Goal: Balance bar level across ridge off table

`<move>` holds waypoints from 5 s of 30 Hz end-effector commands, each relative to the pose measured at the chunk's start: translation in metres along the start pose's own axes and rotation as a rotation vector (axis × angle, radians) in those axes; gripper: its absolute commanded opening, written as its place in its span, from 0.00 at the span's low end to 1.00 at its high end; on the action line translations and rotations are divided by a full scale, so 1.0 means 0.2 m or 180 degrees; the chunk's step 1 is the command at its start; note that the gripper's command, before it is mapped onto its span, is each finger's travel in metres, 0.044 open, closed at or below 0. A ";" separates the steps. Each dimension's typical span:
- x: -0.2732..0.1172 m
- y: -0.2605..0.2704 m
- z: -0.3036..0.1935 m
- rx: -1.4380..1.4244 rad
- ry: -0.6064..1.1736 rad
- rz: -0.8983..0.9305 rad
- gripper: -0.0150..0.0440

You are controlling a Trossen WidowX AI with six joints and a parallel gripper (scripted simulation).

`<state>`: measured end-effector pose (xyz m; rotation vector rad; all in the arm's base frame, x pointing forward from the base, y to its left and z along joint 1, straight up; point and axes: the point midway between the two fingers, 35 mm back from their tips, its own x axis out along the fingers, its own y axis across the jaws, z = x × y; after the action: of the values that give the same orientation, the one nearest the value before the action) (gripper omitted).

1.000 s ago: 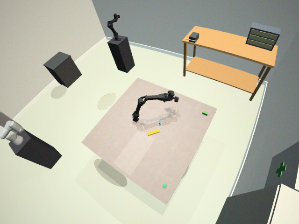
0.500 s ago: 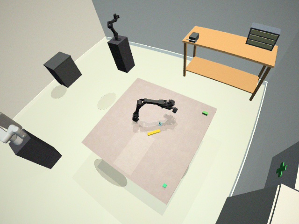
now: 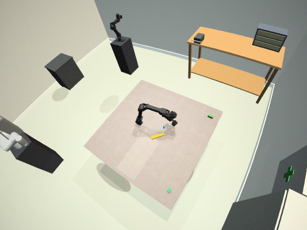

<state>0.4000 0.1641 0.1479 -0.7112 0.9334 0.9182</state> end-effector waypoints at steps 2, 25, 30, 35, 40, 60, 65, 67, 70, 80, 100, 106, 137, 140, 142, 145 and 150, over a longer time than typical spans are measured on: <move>-0.03 -0.05 -0.18 0.0130 0.0274 -0.0019 0.79; -0.29 -0.07 -0.95 0.0821 0.1417 0.0125 0.79; -0.21 -0.07 -0.99 0.0821 0.1417 0.0125 0.79; -0.09 -0.05 -1.05 0.0821 0.1417 0.0125 0.79; -0.08 -0.05 -1.05 0.0821 0.1417 0.0125 0.79; 0.03 -0.04 -1.10 0.0821 0.1417 0.0126 0.79; 0.03 -0.04 -1.10 0.0821 0.1417 0.0126 0.79; 0.03 -0.04 -1.10 0.0821 0.1417 0.0126 0.79; 0.03 -0.04 -1.10 0.0821 0.1417 0.0126 0.79; 0.03 -0.03 -1.10 0.0845 0.1411 0.0131 0.48; -0.15 -0.07 -1.01 0.0835 0.1413 0.0127 0.25; -0.22 -0.08 -0.98 0.0831 0.1414 0.0126 0.25; -0.32 -0.01 -0.67 0.1285 0.1415 0.0027 0.25; -0.30 0.01 -0.63 0.1388 0.1414 0.0006 0.25; -0.29 0.02 -0.59 0.1457 0.1414 -0.0009 0.25; -0.27 0.04 -0.55 0.1560 0.1413 -0.0030 0.25; -0.24 0.08 -0.46 0.1740 0.1411 -0.0067 0.25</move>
<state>0.3377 0.0698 0.1473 -0.4754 1.4874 0.4751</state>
